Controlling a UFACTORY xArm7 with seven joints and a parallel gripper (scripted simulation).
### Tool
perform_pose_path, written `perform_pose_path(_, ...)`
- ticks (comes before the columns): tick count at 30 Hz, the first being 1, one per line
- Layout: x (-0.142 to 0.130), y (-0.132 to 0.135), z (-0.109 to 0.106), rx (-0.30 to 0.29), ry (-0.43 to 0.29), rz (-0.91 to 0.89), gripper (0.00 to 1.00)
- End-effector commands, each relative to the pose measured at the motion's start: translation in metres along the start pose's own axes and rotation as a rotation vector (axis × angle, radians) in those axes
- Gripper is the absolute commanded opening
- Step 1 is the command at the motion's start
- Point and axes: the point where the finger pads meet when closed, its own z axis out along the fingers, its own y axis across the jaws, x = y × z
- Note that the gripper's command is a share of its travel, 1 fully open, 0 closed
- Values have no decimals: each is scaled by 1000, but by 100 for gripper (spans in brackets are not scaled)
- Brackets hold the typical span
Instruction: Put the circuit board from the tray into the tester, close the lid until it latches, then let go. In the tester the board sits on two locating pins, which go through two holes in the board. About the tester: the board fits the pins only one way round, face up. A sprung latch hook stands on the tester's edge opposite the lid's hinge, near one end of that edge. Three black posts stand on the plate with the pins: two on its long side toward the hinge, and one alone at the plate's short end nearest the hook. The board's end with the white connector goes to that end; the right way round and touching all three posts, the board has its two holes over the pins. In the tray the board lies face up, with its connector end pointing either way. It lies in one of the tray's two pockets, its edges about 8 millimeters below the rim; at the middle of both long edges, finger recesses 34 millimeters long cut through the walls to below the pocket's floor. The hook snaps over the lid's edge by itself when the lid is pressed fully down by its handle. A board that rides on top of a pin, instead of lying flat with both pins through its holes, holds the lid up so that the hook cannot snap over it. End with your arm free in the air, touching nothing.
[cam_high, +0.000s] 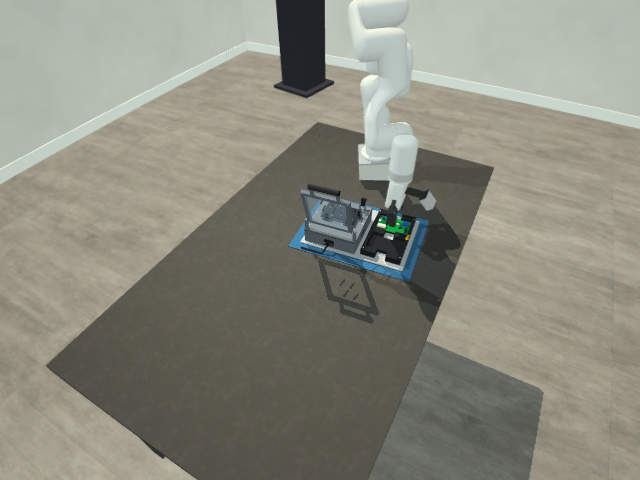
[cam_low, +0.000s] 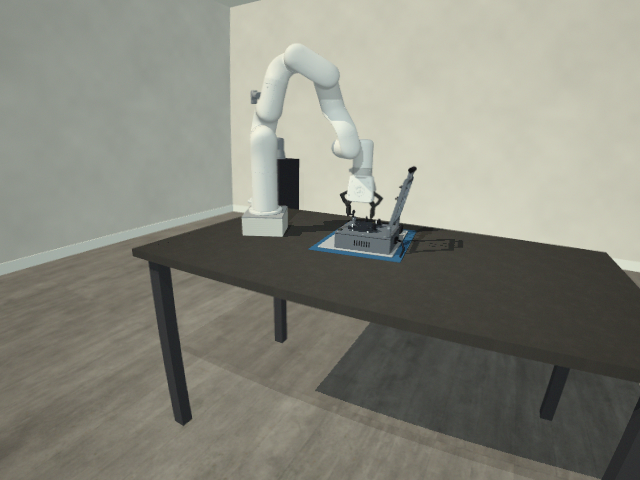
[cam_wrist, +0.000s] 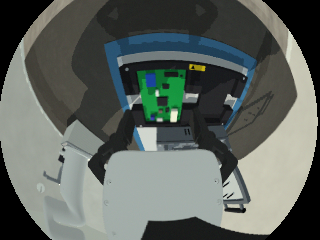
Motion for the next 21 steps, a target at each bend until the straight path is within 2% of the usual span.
perform_pose_path(1, 1, 1, -1, -3, 2, 0, 100)
perform_pose_path(21, 1, 1, -3, -3, 2, 0, 100)
